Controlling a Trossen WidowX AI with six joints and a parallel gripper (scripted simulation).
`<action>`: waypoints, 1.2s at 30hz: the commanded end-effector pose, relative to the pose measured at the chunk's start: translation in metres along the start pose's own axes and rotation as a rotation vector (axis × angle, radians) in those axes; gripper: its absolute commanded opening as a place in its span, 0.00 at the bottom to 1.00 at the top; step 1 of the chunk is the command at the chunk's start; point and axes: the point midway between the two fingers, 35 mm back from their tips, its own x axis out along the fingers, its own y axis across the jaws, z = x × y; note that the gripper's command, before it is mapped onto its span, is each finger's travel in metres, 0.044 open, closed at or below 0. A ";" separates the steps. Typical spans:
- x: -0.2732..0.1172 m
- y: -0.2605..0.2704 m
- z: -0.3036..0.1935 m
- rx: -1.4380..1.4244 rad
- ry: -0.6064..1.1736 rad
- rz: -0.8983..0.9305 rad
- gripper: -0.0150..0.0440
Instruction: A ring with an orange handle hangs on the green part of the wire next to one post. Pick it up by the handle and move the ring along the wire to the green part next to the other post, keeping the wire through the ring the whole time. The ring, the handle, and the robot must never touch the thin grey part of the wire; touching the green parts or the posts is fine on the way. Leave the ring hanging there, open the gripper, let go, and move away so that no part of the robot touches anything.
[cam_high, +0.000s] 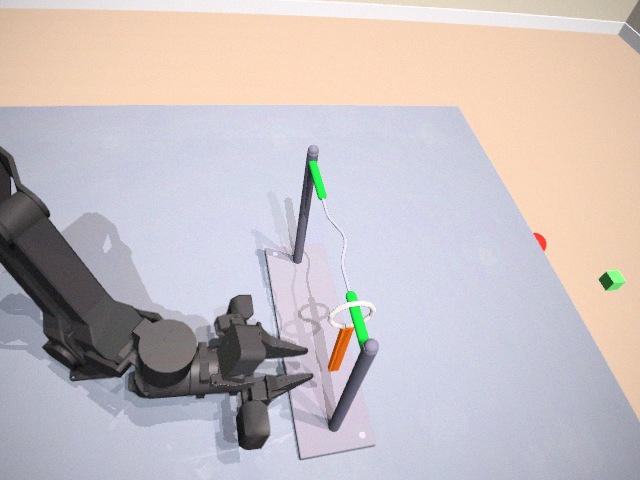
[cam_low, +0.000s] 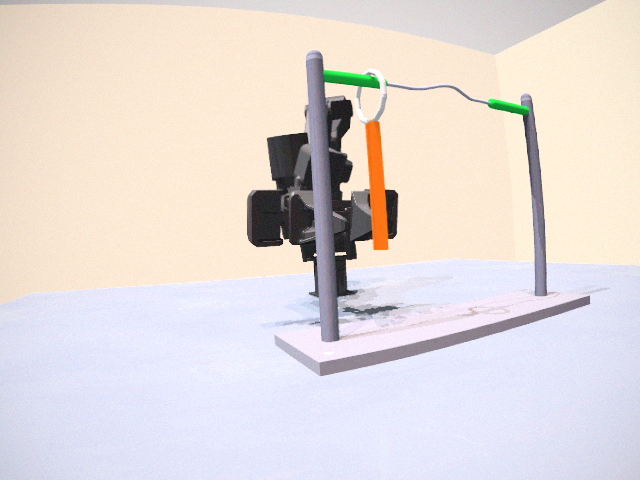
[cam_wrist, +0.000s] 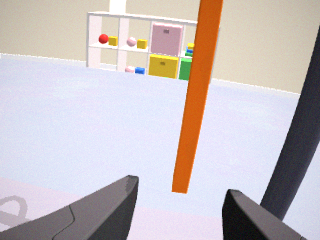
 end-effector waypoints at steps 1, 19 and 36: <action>0.007 -0.003 0.003 0.002 -0.002 -0.002 0.53; 0.032 -0.005 0.006 0.001 -0.003 -0.002 0.53; 0.059 -0.004 0.005 0.002 -0.005 -0.002 0.53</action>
